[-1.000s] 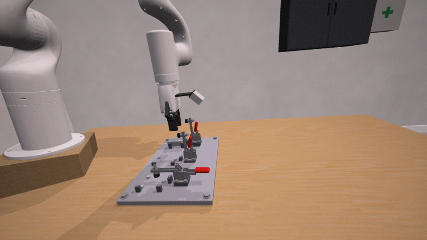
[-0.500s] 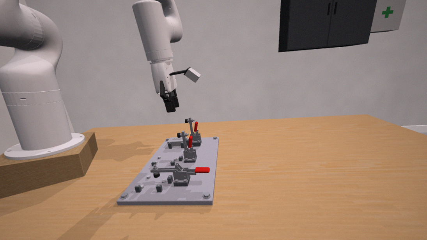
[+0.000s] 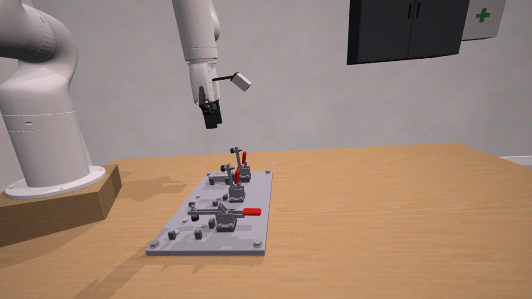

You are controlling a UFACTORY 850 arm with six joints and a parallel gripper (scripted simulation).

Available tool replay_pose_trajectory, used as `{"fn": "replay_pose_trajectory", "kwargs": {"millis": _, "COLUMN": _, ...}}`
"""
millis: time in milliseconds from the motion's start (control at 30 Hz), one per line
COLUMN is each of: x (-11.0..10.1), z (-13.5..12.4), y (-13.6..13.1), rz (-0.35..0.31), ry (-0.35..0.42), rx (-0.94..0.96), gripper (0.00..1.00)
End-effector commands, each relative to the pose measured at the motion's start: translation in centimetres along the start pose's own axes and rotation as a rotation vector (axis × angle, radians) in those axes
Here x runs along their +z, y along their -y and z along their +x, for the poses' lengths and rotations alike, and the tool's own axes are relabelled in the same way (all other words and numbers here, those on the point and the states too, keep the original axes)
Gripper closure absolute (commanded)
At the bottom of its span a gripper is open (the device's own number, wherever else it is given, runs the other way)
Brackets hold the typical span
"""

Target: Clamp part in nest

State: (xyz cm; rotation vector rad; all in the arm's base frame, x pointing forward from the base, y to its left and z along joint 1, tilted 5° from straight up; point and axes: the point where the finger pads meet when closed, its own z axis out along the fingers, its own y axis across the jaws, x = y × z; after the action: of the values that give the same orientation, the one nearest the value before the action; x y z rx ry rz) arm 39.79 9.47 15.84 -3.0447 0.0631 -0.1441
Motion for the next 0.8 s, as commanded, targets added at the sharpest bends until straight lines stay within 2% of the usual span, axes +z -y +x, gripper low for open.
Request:
{"fn": "replay_pose_trajectory", "kwargs": {"millis": 0, "x": -0.1, "z": 0.9, "y": 0.1, "rz": -0.054, "ry": 0.016, "rx": 0.006, "gripper": 0.53}}
{"fn": "replay_pose_trajectory", "kwargs": {"millis": 300, "x": 0.0, "z": 4.2, "y": 0.1, "rz": -0.054, "ry": 0.016, "rx": 0.006, "gripper": 0.53}}
{"fn": "replay_pose_trajectory", "kwargs": {"millis": 767, "x": 0.0, "z": 7.5, "y": 0.0, "rz": -0.054, "ry": 0.016, "rx": 0.006, "gripper": 0.53}}
